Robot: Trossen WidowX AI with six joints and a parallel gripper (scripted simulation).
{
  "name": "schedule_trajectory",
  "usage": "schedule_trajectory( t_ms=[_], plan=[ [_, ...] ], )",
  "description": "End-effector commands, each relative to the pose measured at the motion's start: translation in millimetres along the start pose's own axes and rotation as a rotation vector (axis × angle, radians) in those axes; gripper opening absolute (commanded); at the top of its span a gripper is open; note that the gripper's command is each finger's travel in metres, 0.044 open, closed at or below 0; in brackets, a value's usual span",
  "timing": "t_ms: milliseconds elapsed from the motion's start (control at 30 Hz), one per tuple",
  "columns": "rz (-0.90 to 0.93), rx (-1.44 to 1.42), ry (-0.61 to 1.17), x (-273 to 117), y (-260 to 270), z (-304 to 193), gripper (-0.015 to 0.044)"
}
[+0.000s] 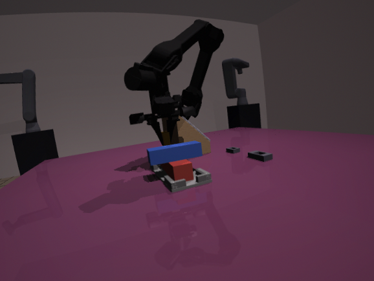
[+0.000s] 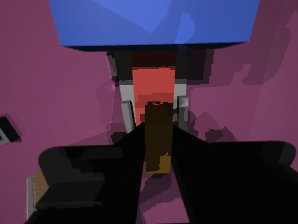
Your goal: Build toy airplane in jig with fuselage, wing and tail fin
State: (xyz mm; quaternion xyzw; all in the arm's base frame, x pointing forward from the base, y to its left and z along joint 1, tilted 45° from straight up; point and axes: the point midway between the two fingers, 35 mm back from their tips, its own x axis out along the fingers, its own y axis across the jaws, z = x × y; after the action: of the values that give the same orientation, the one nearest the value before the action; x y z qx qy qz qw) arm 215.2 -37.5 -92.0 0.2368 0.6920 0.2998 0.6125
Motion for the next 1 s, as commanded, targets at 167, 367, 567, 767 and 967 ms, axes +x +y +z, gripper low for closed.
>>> schedule_trajectory(
  t_ms=[167,367,567,767,967],
  plan=[
    [-0.013,-0.008,-0.007,-28,-1,2,0.0065],
    [-0.013,-0.008,-0.007,-28,-2,2,0.0065],
    [-0.013,-0.008,-0.007,-18,-2,3,0.0065],
    [-0.013,-0.008,-0.007,-8,-2,3,0.0065],
    [-0.013,-0.008,-0.007,1,-2,3,0.0065]
  ],
)
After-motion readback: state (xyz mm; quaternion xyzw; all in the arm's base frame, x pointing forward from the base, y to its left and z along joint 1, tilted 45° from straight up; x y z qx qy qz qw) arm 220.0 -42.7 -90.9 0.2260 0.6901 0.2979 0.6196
